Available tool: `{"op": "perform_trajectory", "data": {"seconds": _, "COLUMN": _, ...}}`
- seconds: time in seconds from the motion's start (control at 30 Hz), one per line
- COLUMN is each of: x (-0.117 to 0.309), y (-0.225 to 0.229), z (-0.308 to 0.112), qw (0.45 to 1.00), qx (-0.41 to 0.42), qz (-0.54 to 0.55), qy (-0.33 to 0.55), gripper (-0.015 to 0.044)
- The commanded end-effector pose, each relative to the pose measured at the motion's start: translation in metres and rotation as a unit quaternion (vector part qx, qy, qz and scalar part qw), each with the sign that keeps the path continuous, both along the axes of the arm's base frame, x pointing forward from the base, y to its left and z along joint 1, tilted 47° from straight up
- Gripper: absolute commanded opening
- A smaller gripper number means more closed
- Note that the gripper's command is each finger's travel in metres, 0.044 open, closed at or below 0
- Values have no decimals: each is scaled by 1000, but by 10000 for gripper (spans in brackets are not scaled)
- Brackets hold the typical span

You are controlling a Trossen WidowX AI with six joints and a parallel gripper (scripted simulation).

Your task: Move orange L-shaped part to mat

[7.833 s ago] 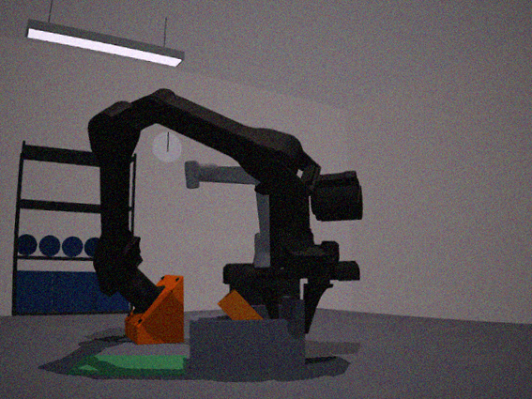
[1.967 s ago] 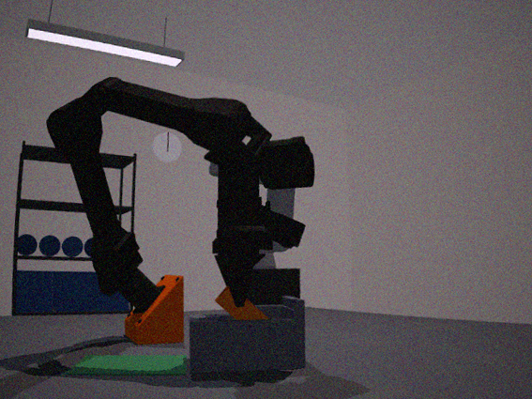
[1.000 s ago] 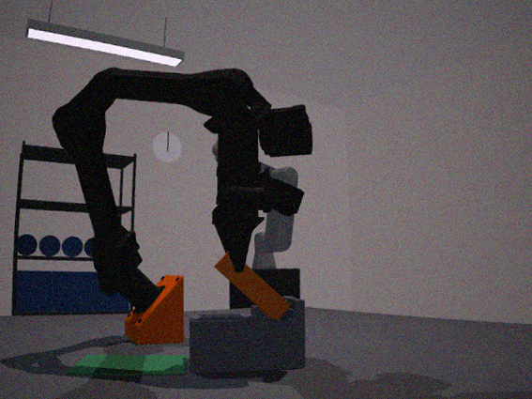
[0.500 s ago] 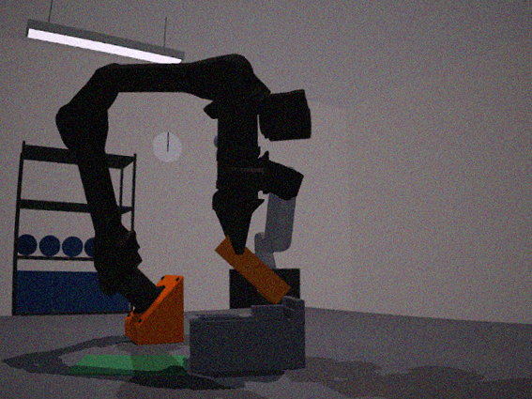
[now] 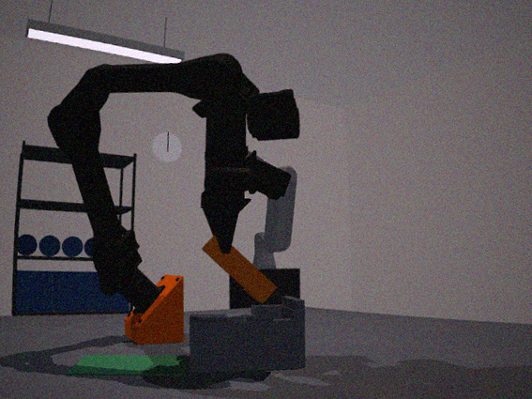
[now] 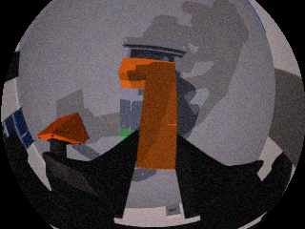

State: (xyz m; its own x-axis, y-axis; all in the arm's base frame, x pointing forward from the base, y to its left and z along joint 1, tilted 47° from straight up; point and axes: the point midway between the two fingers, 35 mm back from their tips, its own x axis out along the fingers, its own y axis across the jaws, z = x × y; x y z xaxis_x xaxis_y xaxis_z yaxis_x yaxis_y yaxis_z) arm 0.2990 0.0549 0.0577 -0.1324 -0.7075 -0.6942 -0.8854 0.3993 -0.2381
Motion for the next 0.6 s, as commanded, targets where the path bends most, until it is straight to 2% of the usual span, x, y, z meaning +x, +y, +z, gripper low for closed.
{"op": "perform_trajectory", "data": {"seconds": 0.0, "x": -7, "y": -9, "z": 12, "qw": 1000, "qx": 0, "qz": 0, "qy": -3, "gripper": 0}}
{"op": "perform_trajectory", "data": {"seconds": 0.57, "x": -43, "y": -47, "z": 56, "qw": 1000, "qx": -1, "qz": 0, "qy": -2, "gripper": 0}}
